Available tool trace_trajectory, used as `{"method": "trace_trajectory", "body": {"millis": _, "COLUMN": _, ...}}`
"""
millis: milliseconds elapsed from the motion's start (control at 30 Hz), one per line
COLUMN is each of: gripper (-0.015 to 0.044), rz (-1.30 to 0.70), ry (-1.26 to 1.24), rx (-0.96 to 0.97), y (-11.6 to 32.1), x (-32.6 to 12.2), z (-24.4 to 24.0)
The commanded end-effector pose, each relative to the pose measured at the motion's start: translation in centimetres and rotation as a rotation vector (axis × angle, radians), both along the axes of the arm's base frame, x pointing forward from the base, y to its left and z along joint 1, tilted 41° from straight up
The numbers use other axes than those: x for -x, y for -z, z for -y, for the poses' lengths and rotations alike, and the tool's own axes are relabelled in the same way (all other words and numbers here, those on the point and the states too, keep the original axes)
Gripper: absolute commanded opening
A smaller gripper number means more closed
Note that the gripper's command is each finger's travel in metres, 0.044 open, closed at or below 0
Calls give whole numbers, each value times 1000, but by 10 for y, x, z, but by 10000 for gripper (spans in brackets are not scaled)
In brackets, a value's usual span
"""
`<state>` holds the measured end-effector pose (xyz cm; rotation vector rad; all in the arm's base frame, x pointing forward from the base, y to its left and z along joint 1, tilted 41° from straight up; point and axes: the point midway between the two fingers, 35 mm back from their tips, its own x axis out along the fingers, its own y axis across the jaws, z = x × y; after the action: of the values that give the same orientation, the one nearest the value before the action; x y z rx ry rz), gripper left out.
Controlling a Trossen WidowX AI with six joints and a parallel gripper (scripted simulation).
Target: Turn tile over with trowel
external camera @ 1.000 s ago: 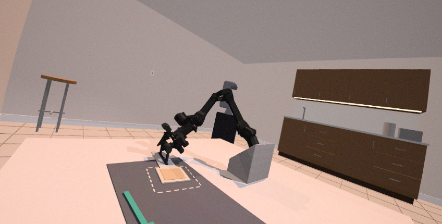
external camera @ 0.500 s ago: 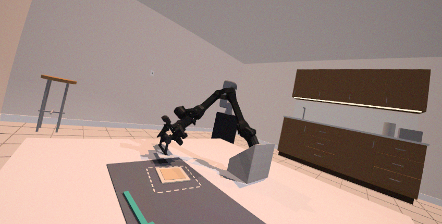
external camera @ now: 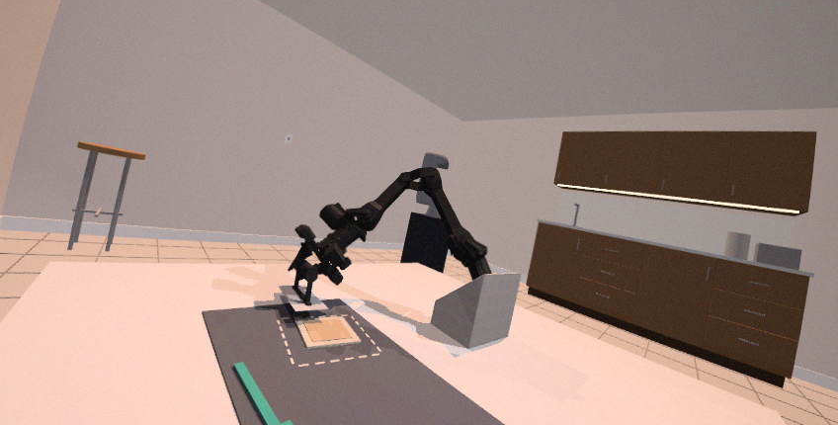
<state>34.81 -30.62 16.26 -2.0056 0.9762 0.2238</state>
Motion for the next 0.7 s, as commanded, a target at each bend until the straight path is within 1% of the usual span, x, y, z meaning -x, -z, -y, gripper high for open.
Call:
{"method": "trace_trajectory", "body": {"millis": 0, "gripper": 0, "rz": 1, "ry": -5, "rx": -29, "y": 13, "x": -15, "z": -14}}
{"method": "trace_trajectory", "body": {"millis": 667, "gripper": 0, "rz": -60, "ry": -5, "rx": -134, "y": 88, "x": -66, "z": -89}}
